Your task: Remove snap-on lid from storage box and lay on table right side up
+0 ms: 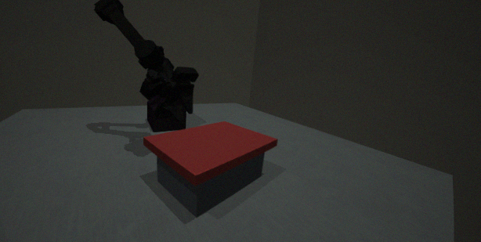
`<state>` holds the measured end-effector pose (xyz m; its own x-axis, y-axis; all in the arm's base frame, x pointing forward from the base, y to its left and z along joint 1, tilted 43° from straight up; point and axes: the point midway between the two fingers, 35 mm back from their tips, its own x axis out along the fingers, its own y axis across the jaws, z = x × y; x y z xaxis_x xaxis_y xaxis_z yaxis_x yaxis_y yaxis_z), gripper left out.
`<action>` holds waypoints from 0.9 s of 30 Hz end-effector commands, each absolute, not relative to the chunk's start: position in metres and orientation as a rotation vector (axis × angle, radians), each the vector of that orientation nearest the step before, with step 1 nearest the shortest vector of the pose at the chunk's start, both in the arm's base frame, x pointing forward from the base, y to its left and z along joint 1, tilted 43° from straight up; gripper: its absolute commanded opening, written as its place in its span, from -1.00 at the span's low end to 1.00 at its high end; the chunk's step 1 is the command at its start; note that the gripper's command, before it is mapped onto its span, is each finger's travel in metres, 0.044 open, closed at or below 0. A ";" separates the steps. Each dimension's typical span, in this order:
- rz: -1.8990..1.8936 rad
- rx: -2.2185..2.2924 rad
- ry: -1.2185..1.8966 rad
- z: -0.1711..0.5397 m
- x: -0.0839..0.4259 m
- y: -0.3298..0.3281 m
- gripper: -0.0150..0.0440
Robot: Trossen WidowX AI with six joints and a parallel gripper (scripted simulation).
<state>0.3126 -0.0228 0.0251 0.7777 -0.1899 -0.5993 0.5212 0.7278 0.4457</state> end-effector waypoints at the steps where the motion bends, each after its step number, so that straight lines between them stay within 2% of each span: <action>1: -0.409 0.643 0.552 0.023 0.318 -0.023 0.31; 27: -0.408 0.643 0.551 -0.004 0.346 -0.031 0.31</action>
<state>0.3424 -0.0312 -0.0021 0.7785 -0.1903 -0.5980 0.5206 0.7280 0.4460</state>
